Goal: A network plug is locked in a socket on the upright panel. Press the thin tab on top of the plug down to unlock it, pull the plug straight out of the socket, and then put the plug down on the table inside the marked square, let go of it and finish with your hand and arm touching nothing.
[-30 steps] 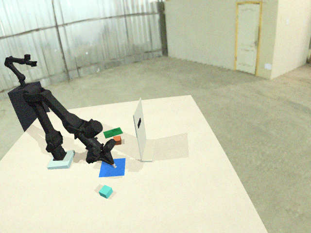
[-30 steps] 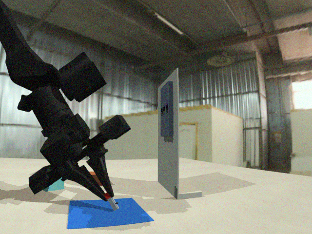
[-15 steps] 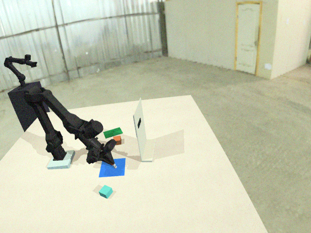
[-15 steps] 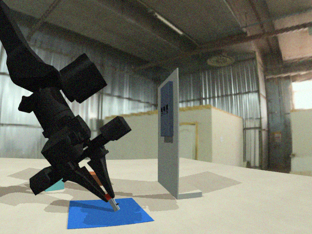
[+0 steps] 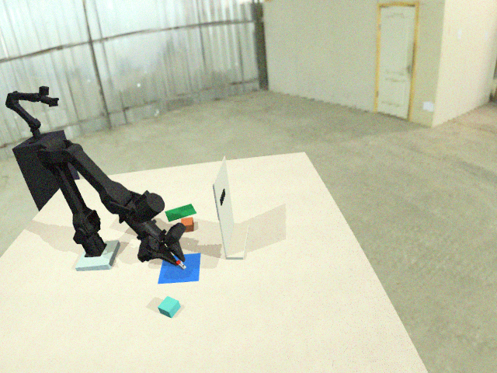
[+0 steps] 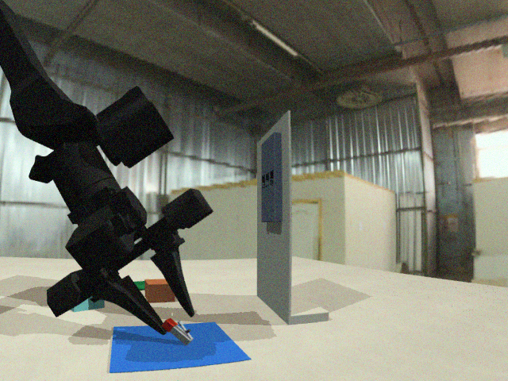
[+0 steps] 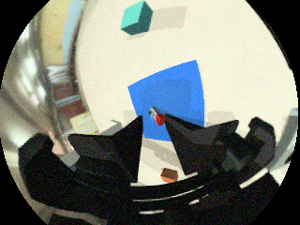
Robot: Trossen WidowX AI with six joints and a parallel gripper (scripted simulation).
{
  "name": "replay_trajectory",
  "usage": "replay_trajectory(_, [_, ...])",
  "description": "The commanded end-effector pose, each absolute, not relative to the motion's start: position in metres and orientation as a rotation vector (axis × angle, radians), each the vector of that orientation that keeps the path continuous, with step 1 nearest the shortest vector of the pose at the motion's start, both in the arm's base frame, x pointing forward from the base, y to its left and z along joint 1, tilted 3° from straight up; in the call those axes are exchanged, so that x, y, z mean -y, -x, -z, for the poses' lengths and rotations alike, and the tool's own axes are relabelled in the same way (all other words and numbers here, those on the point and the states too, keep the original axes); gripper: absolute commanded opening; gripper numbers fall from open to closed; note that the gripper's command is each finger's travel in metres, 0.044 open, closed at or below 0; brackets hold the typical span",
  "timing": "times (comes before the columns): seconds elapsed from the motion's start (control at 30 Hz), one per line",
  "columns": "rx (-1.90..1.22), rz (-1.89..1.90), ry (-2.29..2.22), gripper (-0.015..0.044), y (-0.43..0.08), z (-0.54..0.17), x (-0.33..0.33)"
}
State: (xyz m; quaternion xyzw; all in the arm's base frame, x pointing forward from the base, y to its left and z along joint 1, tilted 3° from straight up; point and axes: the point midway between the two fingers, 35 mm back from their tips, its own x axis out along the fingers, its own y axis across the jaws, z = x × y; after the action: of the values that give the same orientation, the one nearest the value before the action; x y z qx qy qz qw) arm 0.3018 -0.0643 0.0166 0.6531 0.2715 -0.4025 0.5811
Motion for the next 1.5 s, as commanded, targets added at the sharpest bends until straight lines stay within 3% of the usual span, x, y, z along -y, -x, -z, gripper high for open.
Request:
replay_trajectory(0.0, [-0.631,0.938,-1.527,0.0156,-0.300,-0.021,0.064])
replay_trajectory(1.47, [-0.632,0.944,-1.528,0.0156,-0.291,-0.069,0.064])
